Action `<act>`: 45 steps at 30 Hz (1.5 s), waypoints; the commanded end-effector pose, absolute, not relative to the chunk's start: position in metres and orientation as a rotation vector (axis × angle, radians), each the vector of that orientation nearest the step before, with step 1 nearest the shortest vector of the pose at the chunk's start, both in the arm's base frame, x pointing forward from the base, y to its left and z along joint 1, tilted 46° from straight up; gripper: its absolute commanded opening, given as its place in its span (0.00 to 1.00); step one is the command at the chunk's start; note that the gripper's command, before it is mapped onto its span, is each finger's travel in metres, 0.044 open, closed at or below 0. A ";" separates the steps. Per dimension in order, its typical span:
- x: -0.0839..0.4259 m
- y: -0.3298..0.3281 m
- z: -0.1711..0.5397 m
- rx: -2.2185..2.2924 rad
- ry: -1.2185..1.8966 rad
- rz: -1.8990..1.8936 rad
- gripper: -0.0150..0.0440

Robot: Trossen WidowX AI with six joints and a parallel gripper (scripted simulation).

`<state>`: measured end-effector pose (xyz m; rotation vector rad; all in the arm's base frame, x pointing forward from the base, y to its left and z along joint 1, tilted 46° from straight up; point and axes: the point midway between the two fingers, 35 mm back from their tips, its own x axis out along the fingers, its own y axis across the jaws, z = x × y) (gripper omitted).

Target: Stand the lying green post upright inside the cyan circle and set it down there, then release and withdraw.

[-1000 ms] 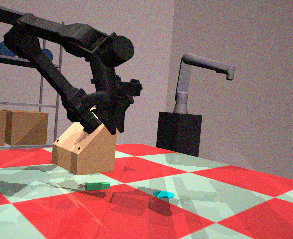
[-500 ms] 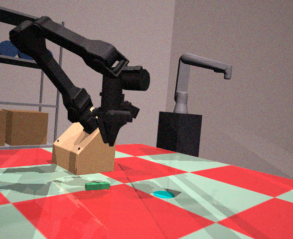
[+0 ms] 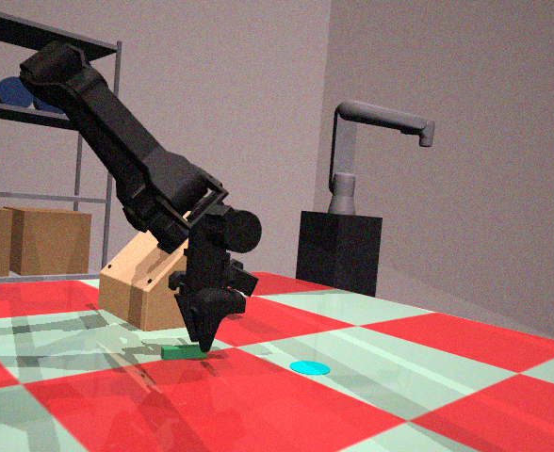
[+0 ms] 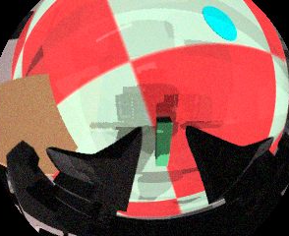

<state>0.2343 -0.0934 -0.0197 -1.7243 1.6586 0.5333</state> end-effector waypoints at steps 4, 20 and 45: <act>0.234 -0.100 -0.024 -1.743 1.656 0.529 0.47; 0.236 -0.082 -0.012 -1.735 1.648 0.539 0.29; 0.228 -0.028 0.039 -1.732 1.649 0.543 0.29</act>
